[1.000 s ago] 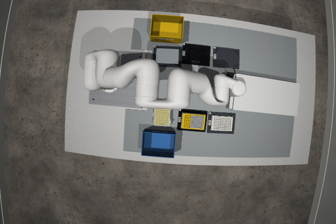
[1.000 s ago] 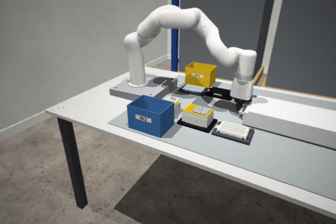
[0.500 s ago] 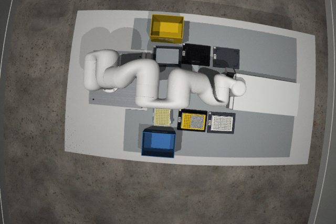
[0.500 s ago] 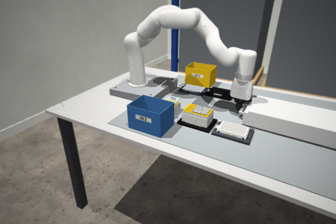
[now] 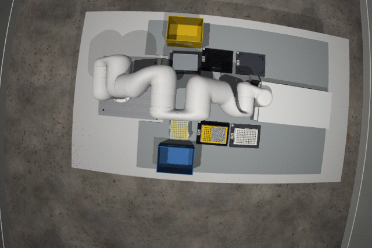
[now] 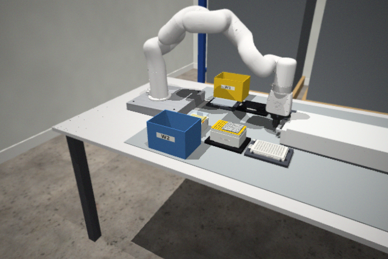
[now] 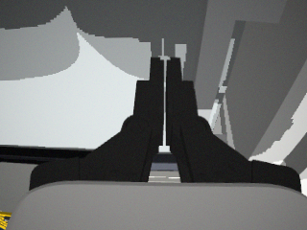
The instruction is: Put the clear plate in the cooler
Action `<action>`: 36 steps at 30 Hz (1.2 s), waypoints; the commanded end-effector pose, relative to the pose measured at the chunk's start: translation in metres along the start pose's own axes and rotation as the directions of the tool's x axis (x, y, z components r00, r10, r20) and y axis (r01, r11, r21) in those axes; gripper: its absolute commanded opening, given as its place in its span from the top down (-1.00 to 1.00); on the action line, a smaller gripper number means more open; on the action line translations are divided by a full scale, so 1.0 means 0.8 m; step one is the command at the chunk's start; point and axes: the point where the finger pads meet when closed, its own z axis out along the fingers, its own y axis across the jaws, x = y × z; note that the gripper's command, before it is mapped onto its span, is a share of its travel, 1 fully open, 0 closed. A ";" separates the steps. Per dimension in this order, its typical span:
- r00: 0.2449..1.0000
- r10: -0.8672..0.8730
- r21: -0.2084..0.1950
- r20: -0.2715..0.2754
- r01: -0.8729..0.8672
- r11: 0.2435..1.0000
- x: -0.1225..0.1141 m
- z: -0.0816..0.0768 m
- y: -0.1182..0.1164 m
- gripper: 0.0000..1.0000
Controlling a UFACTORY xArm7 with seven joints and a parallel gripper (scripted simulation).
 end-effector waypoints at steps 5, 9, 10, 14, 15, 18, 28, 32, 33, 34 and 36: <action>1.000 0.000 -0.026 -0.001 0.000 1.000 0.000 -0.004 -0.002 1.00; 1.000 0.000 -0.026 -0.001 0.000 1.000 0.000 -0.004 -0.008 1.00; 1.000 0.000 -0.026 -0.001 0.000 1.000 0.000 -0.004 -0.010 1.00; 1.000 0.000 -0.026 -0.001 0.000 1.000 0.000 -0.004 -0.018 1.00; 1.000 0.000 -0.026 -0.001 0.000 1.000 0.000 -0.004 -0.020 1.00; 1.000 0.000 -0.026 -0.001 0.000 1.000 0.000 -0.003 -0.027 1.00; 1.000 0.000 -0.025 -0.001 0.000 1.000 0.000 -0.003 -0.043 1.00; 1.000 0.000 -0.025 -0.001 0.000 1.000 0.000 -0.003 -0.052 1.00; 1.000 0.000 -0.025 -0.001 0.000 1.000 0.000 -0.003 -0.054 1.00; 1.000 0.000 -0.025 -0.001 0.000 1.000 0.000 -0.003 -0.056 1.00; 1.000 0.000 -0.025 -0.001 0.000 1.000 0.000 -0.003 -0.060 1.00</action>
